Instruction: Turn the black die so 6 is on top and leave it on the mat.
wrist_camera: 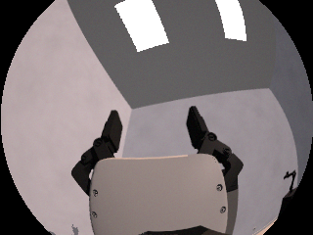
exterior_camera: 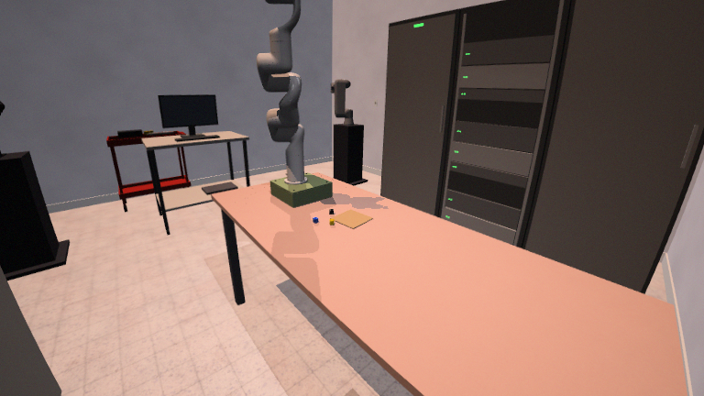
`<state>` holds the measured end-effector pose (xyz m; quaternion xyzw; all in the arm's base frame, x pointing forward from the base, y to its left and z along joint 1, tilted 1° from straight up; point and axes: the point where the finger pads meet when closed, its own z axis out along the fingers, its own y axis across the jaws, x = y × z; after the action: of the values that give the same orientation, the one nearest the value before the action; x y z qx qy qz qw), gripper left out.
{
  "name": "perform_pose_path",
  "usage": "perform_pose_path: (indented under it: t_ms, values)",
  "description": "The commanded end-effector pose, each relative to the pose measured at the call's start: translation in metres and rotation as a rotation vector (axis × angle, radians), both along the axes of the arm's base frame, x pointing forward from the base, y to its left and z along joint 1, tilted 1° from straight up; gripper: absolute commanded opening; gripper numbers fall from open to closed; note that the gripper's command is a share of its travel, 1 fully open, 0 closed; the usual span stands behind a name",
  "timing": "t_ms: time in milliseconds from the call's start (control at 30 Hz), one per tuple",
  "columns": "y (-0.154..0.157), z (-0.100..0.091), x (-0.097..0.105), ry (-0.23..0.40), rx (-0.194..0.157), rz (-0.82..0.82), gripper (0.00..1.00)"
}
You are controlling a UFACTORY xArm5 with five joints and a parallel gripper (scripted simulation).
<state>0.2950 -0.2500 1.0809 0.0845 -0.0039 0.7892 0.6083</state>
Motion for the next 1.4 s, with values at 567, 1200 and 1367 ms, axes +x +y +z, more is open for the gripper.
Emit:
perform_pose_path:
  t_ms: [567,1200,1367]
  values:
    - [0.001,0.001,-0.001,-0.002,-0.002,0.0,1.0]
    - [0.053,0.044,-0.137,-0.171,-0.166,-0.053,1.0]
    - [0.091,0.055,-0.189,-0.228,-0.257,-0.074,1.0]
